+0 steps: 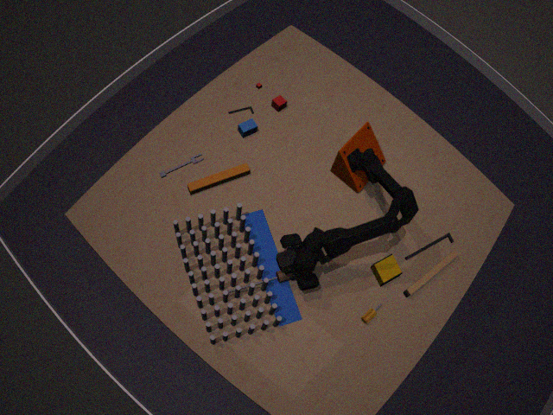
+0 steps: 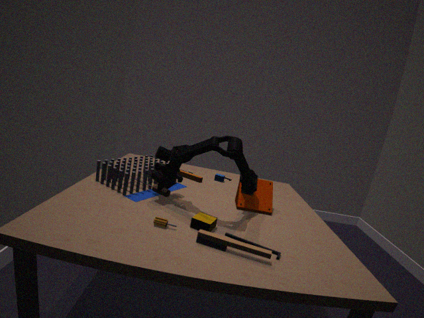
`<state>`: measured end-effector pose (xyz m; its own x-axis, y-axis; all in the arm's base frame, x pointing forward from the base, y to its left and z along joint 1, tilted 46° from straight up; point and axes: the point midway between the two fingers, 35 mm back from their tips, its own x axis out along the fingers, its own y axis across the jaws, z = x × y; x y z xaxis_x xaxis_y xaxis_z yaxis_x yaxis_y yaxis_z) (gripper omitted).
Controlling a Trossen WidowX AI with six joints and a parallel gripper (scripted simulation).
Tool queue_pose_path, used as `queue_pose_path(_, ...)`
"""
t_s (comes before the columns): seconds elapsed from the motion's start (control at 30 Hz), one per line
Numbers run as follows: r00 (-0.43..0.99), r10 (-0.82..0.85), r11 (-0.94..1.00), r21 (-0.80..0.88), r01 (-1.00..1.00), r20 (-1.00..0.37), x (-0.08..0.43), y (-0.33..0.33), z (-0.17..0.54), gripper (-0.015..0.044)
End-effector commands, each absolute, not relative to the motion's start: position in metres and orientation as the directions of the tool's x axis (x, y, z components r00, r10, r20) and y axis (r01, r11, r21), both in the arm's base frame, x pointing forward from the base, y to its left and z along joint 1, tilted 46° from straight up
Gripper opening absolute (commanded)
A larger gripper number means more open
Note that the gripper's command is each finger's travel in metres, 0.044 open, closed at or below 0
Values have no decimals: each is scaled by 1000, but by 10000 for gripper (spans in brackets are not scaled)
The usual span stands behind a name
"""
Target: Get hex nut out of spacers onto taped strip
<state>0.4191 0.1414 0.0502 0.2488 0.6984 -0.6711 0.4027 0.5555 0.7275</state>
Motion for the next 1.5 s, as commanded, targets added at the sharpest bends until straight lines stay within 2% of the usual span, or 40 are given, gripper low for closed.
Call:
queue_pose_path(0.0,249,696,555,724,409,-674,419,143,46,0)
queue_pose_path(1.47,249,696,555,724,410,-674,399,151,49,0)
